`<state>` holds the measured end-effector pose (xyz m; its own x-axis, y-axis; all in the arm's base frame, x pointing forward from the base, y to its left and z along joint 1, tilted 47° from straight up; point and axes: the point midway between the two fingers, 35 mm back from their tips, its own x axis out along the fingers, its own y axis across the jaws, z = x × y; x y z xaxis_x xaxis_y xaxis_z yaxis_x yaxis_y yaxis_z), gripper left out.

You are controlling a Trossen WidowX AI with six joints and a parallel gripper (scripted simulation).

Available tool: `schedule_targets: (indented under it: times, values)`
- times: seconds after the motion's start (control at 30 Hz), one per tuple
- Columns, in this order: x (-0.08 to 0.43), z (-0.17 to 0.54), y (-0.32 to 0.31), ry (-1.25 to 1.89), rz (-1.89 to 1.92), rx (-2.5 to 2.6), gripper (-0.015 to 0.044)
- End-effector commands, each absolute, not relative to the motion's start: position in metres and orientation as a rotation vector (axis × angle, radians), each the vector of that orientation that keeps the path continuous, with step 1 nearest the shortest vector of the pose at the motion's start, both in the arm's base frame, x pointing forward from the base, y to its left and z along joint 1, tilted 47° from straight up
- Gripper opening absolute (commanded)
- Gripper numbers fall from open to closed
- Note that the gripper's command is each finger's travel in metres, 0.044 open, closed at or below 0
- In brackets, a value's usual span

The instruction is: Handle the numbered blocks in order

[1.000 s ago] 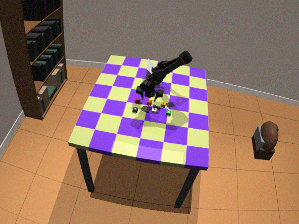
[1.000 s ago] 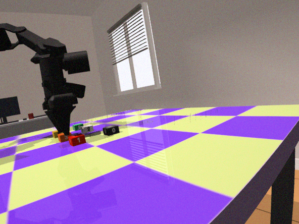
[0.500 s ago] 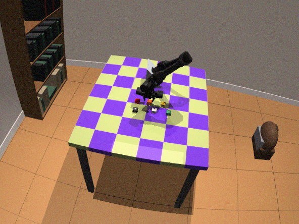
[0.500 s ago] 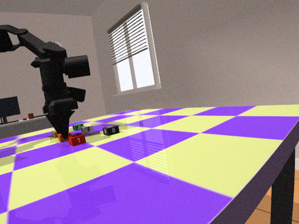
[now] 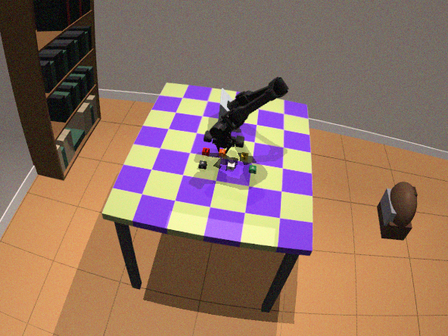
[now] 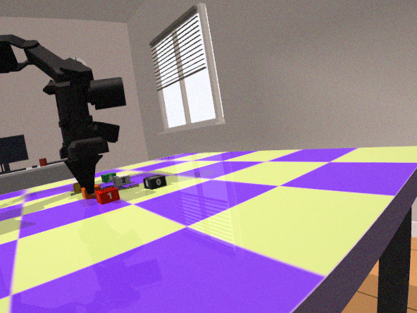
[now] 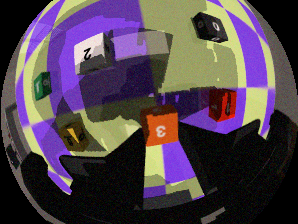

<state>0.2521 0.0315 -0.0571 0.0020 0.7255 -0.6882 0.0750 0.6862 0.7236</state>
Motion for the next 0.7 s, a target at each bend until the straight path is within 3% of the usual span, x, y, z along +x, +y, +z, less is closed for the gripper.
schedule_targets:
  times: [0.0,0.37,0.67]
  values:
    - [0.252,-0.057,0.032,1.502,0.579,0.695,0.012]
    - [0.252,-0.057,0.032,1.502,0.579,0.695,0.04]
    - [0.252,-0.032,0.005,1.503,0.578,0.694,0.04]
